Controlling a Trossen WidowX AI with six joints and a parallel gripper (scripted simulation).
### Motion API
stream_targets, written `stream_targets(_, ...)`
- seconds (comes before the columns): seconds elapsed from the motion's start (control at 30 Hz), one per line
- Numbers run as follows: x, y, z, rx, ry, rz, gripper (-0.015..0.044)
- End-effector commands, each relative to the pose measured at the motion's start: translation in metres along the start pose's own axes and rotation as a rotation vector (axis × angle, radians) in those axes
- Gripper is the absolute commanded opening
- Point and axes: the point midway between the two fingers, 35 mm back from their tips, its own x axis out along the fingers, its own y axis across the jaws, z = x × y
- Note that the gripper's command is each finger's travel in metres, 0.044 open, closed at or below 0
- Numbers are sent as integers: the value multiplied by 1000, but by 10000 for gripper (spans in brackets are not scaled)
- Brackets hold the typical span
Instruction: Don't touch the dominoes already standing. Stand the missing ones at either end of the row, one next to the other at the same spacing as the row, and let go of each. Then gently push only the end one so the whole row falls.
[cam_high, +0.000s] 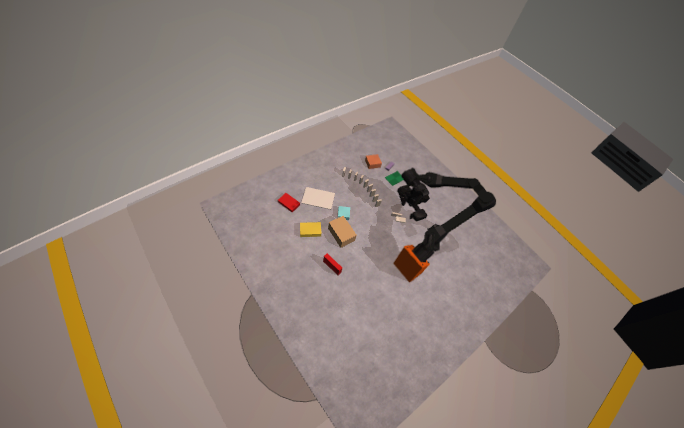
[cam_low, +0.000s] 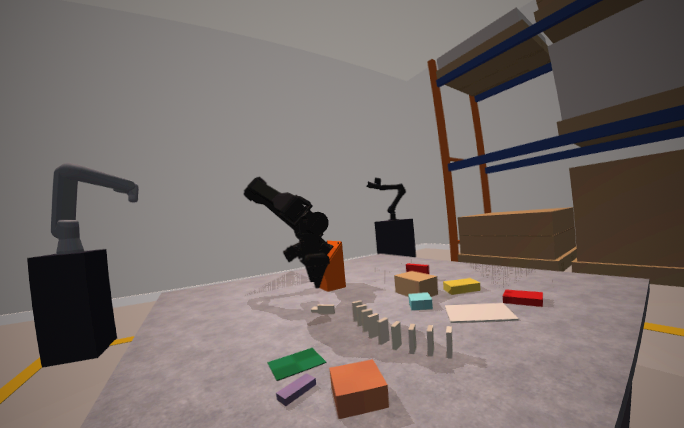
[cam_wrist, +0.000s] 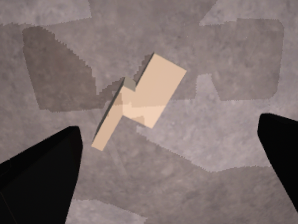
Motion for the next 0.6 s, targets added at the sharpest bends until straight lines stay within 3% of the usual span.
stream_targets(0.0, 0, -6, 10, 549, -1, -5, 440)
stream_targets(0.37, 2, -6, 10, 549, 0, -5, 440)
stream_targets(0.57, 41, -4, 9, 550, 2, -7, 440)
